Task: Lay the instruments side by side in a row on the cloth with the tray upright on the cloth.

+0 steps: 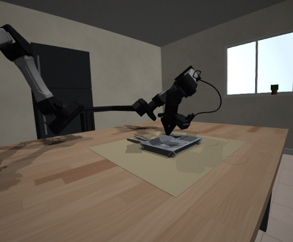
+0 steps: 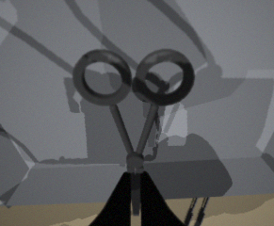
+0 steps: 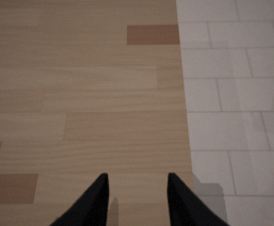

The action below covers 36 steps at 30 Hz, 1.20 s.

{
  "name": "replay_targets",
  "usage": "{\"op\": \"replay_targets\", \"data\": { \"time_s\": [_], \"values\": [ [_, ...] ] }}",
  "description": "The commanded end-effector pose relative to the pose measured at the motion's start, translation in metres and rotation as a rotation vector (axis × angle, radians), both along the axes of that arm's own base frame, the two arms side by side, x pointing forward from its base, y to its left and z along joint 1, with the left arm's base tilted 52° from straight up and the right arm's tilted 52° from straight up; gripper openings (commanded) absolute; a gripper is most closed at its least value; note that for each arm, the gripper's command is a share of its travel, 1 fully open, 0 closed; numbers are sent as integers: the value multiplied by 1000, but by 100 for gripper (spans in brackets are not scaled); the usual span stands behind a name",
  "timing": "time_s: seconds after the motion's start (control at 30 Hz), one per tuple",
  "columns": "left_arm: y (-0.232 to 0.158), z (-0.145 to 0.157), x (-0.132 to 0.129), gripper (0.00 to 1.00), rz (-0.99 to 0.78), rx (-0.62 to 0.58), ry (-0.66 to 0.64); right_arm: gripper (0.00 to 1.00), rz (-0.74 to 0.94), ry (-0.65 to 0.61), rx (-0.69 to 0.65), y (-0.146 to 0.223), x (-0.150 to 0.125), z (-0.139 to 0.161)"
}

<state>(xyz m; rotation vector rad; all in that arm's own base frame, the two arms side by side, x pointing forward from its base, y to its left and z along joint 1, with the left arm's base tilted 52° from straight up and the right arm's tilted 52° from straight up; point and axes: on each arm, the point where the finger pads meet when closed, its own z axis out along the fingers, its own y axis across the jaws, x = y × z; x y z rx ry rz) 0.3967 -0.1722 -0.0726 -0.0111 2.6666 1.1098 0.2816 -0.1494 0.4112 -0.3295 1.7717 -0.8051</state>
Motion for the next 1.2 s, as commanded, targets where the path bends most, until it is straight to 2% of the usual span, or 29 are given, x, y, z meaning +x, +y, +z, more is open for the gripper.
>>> {"op": "replay_targets", "data": {
  "time_s": [0.0,0.13,0.43,0.9,1.0,1.17],
  "values": [
    [-29,13,-8,6,-55,-23,-19,33,6,-13,-11,3,-1,5],
    [-29,13,-8,6,-55,-23,-19,33,6,-13,-11,3,-1,5],
    [-35,4,-26,6,-70,-60,-60,33,6,-13,-11,3,-1,5],
    [-36,-5,-85,6,-108,-136,-115,33,6,-13,-11,3,-1,5],
    [-26,-3,-82,6,-100,-120,-126,33,6,-13,-11,3,-1,5],
    [-28,-7,-111,6,-126,-154,-122,33,6,-13,-11,3,-1,5]
  ]
}}
